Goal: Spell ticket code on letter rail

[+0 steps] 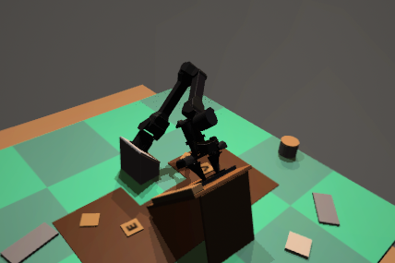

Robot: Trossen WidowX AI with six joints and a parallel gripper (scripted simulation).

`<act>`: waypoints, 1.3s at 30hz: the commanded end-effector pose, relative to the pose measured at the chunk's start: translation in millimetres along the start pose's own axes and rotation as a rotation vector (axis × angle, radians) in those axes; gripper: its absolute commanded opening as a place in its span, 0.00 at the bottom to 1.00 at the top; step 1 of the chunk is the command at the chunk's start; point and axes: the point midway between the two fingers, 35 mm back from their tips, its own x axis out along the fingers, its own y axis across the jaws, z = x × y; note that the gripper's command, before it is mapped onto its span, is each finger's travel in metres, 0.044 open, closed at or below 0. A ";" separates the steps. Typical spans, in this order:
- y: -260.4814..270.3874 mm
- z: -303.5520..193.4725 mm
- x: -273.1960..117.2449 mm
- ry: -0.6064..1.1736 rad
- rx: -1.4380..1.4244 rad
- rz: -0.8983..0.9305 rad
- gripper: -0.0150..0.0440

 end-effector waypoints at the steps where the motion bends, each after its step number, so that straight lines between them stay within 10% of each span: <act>1: -3.5 -1.5 0.5 0.004 -0.002 0.003 0.25; 39: -30.7 -0.5 0.3 0.003 -0.003 0.002 0.25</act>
